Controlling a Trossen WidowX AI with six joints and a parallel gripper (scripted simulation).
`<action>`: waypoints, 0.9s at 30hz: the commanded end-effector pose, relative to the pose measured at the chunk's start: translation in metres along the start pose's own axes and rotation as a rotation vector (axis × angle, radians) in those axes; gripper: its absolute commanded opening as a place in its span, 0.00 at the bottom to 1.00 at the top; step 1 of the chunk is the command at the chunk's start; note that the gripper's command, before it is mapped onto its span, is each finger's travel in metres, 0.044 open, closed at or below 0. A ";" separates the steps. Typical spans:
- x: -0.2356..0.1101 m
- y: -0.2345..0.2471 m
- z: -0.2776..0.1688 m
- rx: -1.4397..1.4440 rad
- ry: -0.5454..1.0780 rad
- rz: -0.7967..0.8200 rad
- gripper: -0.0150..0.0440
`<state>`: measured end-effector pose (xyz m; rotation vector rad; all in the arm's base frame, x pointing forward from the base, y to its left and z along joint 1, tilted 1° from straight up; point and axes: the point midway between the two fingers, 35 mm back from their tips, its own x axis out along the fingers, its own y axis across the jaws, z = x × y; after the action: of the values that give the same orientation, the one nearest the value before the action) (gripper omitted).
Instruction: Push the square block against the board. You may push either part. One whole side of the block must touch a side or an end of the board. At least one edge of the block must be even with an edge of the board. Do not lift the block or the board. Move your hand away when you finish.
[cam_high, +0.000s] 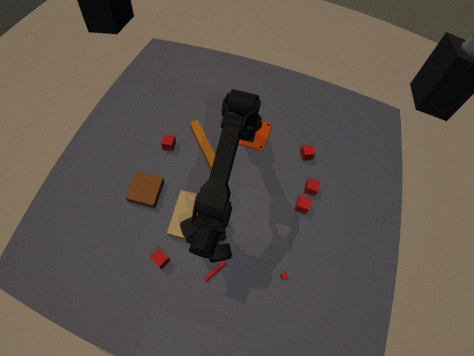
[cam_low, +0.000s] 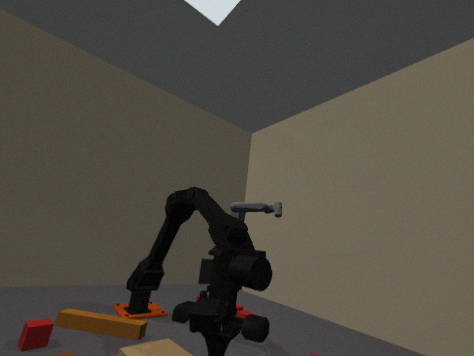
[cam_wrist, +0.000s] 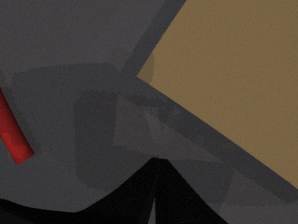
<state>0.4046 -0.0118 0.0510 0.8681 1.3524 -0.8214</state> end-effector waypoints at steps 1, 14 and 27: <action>0.001 -0.001 -0.008 0.003 -0.002 -0.004 0.25; -0.011 0.001 -0.019 0.000 0.001 -0.001 0.25; -0.051 0.005 -0.010 -0.088 -0.002 0.005 0.25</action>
<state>0.3963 0.0053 0.1014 0.8460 1.3576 -0.7943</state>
